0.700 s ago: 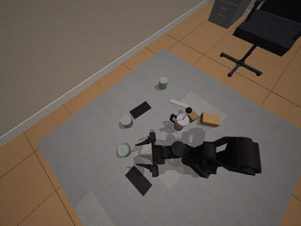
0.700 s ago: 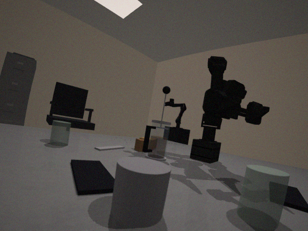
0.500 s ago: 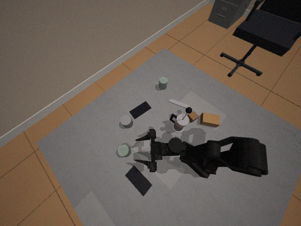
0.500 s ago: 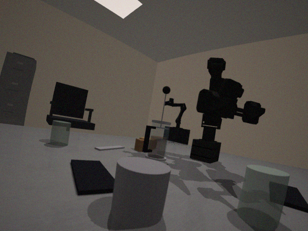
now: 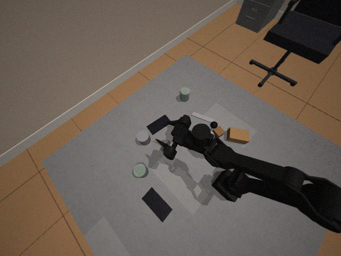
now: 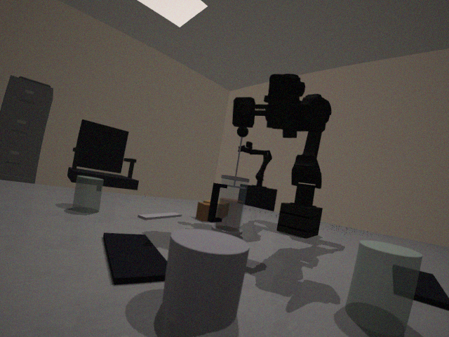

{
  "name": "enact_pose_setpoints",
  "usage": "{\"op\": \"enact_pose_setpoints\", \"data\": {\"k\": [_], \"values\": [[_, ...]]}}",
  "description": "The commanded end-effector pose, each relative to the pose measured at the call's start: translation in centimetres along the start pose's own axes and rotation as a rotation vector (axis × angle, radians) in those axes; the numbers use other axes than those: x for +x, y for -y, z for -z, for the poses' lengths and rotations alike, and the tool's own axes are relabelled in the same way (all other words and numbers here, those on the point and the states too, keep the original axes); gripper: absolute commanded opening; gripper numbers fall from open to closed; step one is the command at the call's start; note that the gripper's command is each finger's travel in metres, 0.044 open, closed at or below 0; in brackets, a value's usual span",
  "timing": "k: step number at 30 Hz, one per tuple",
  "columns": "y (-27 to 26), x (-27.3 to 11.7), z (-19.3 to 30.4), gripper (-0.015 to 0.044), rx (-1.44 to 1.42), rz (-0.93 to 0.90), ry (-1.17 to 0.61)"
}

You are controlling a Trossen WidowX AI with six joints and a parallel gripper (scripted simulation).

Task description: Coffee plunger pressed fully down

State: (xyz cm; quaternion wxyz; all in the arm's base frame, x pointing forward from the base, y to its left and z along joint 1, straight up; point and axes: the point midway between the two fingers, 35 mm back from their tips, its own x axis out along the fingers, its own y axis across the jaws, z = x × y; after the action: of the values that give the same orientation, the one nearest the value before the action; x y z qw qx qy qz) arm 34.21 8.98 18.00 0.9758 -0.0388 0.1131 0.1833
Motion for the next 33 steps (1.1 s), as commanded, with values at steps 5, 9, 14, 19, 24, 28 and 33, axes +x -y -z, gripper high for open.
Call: {"op": "enact_pose_setpoints", "data": {"k": [5, 9, 14, 19, 24, 28, 33], "values": [[7.5, -7.6, -4.2, 0.0440, 0.128, 0.307, -0.119], [8.9, -11.9, -4.9, 0.0440, 0.176, 0.418, -0.169], [9.3, -18.0, -5.0, 0.0440, 0.239, 0.557, -0.231], [8.5, -22.1, -4.6, 0.0440, 0.284, 0.648, -0.274], [8.5, -21.6, -2.4, 0.0440, 0.284, 0.648, -0.274], [8.4, -20.7, 0.8, 0.0440, 0.284, 0.648, -0.274], [8.4, -20.7, 1.2, 0.0440, 0.284, 0.648, -0.274]]}}
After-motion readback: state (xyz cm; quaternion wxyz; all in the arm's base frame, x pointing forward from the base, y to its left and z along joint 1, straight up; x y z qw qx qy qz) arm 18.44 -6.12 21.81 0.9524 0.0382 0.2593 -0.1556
